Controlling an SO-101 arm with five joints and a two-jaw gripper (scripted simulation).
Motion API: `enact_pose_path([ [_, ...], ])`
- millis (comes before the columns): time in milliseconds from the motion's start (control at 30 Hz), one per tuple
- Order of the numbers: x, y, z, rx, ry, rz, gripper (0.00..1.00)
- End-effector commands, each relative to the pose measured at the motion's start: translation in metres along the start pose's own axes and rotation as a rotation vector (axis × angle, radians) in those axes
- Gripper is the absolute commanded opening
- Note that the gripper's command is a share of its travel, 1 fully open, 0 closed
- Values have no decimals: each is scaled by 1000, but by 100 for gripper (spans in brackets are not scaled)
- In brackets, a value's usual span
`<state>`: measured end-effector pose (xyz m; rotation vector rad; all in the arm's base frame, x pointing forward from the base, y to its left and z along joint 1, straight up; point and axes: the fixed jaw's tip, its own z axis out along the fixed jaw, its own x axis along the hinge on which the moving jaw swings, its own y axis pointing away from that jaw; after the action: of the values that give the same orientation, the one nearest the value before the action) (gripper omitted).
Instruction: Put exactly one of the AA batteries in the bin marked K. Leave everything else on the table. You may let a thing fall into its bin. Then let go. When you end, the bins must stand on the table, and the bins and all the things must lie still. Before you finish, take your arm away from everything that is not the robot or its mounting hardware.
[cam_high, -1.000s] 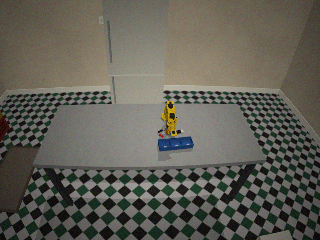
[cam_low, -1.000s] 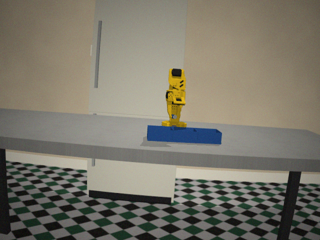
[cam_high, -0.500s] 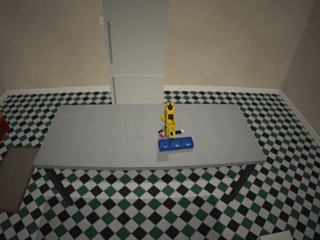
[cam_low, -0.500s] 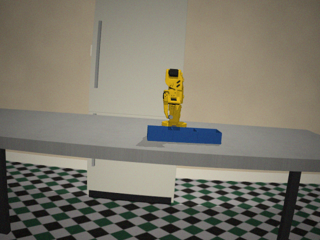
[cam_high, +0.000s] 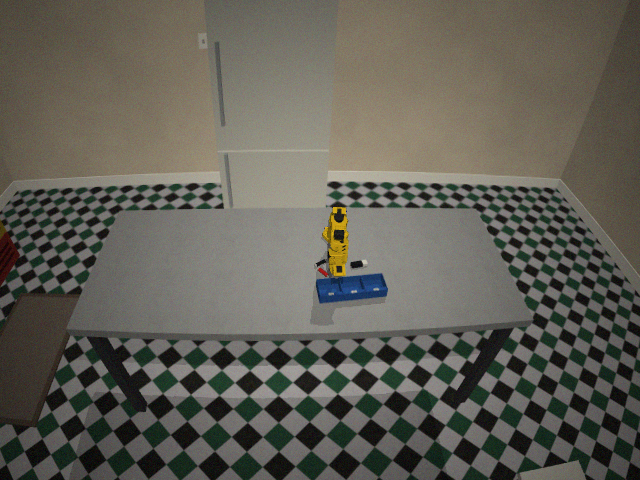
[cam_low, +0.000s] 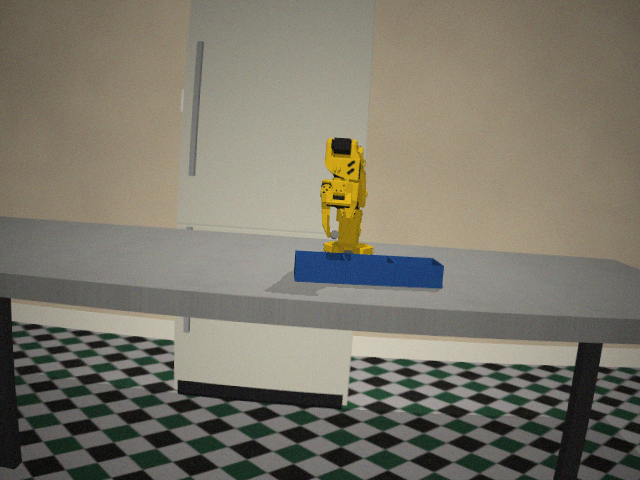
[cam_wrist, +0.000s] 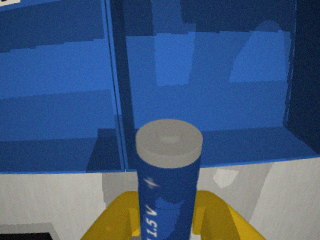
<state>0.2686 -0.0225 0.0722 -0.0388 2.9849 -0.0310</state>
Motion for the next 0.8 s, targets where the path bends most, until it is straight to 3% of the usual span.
enact_pose_path([
  [0,-8,-4,-12,9,-62,22,0],
  [767,-30,-25,-9,29,-165,182,0],
])
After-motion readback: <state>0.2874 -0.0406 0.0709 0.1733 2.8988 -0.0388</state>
